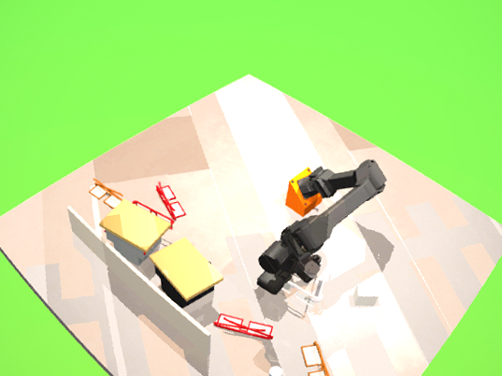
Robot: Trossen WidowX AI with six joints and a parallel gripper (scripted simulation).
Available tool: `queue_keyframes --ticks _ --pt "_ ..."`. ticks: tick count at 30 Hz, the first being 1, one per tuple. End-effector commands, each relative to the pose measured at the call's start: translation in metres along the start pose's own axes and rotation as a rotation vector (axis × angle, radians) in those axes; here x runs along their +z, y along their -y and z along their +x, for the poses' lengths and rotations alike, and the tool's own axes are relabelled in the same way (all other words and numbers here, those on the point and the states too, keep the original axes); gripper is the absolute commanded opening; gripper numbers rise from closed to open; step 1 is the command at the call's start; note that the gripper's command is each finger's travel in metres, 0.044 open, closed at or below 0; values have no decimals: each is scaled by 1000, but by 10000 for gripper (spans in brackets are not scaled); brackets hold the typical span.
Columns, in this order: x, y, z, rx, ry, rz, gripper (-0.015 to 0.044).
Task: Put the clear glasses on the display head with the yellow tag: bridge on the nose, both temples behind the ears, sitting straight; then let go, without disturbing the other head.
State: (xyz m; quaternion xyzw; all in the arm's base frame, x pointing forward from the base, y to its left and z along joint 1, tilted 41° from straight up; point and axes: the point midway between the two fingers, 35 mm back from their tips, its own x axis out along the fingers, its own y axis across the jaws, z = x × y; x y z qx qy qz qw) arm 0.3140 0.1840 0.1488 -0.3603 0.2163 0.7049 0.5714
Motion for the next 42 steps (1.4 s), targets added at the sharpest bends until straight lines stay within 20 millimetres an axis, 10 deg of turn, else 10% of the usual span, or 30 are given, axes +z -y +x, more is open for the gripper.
queue_keyframes --ticks 1,42 --pt "-6 2 0 1 2 4 0" --pt "-20 6 1 1 1 4 0"
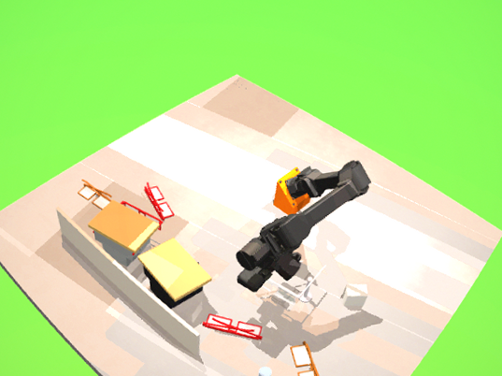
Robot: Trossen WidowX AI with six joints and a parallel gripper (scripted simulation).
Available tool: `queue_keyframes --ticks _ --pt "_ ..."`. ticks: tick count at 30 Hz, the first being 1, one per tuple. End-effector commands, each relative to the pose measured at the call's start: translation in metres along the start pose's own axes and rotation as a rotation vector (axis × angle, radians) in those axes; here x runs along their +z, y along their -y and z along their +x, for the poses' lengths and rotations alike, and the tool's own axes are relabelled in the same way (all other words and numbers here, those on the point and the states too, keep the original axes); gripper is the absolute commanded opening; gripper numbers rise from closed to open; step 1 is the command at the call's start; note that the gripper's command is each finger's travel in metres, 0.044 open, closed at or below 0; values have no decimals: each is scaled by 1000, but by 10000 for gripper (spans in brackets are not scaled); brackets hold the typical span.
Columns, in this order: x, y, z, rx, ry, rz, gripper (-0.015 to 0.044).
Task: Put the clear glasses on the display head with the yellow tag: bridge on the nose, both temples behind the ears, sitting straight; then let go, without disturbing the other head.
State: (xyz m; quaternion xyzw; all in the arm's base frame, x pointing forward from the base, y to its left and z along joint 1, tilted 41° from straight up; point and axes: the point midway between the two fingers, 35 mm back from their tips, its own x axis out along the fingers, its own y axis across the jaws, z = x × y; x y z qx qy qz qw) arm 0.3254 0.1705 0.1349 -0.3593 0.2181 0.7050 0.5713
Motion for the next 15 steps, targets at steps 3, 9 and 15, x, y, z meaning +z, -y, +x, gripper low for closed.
queue_keyframes --ticks 3,9,15 --pt "4 0 0 -1 1 0 0" --pt "9 0 -1 -1 2 0 0" --pt "10 2 -21 0 0 0 0"
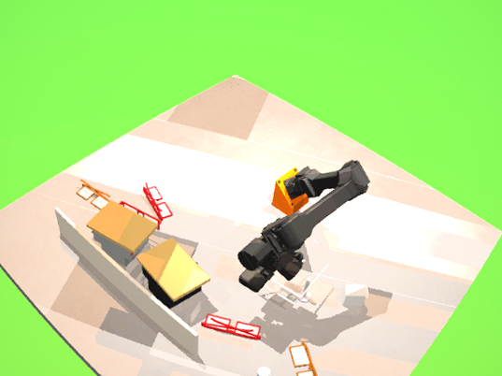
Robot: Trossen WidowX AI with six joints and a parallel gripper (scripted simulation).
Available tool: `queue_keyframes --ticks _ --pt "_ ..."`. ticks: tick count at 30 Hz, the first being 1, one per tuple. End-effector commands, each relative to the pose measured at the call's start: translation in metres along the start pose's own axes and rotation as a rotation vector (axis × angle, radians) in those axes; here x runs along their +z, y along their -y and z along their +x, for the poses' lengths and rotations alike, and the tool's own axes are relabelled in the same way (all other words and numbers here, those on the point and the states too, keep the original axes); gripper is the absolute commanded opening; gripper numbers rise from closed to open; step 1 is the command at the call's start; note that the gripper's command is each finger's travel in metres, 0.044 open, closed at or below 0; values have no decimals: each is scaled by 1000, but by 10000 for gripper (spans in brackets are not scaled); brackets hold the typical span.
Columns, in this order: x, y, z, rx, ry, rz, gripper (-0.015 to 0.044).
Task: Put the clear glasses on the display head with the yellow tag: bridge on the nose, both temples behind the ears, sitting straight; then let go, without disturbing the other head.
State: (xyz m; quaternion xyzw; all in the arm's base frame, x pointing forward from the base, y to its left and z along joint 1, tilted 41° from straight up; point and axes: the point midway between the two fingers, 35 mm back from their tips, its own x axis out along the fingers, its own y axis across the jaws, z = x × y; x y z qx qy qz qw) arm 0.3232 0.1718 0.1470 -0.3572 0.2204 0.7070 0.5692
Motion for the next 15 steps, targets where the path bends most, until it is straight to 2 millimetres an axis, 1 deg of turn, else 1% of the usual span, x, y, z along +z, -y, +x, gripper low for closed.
queue_keyframes --ticks 1,6,8,12,15 --pt "1 2 -18 -8 -2 -3 0" --pt "2 1 -44 -7 -2 -3 0" --pt "2 0 -51 -7 -2 -3 0" --pt "2 0 -52 -7 -2 -2 0" --pt "9 -1 -52 -7 -2 -3 0"
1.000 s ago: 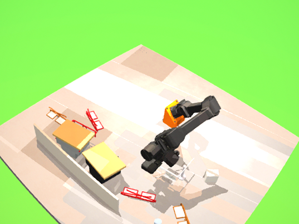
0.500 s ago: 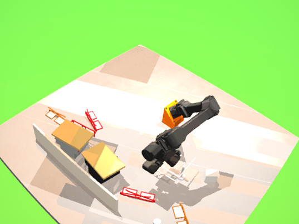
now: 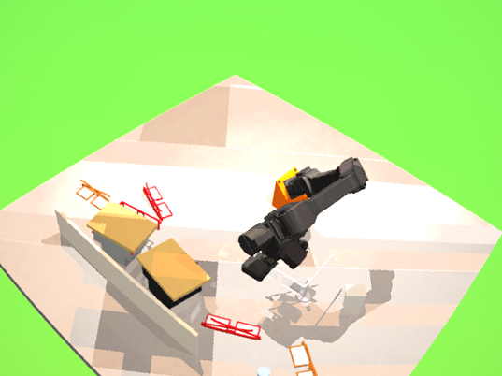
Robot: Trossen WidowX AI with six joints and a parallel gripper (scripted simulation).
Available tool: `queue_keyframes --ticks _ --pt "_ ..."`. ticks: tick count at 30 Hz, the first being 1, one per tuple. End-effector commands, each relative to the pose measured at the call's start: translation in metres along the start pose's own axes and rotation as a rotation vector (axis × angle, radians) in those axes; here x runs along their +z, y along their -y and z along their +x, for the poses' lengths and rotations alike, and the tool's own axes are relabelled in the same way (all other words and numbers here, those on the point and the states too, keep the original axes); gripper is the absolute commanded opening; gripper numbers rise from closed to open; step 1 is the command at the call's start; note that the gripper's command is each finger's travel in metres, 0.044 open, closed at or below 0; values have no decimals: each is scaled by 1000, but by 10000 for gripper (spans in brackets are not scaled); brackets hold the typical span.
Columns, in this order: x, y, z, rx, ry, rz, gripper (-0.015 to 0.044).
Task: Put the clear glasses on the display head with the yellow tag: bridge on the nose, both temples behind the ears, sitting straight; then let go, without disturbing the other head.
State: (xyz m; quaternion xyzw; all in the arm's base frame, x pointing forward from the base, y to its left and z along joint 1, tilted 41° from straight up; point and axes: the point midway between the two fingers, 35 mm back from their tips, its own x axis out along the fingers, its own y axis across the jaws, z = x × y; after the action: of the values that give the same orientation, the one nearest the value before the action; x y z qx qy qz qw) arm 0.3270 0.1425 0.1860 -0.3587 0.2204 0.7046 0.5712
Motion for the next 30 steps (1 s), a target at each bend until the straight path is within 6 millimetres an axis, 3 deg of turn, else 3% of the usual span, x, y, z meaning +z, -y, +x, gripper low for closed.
queue_keyframes --ticks 1,11,19,30 --pt "11 -2 -3 -1 0 -3 0" --pt "74 -22 -4 -2 5 -3 0" --pt "75 -22 0 -2 5 -3 0" --pt "76 -21 45 -3 7 -4 0"
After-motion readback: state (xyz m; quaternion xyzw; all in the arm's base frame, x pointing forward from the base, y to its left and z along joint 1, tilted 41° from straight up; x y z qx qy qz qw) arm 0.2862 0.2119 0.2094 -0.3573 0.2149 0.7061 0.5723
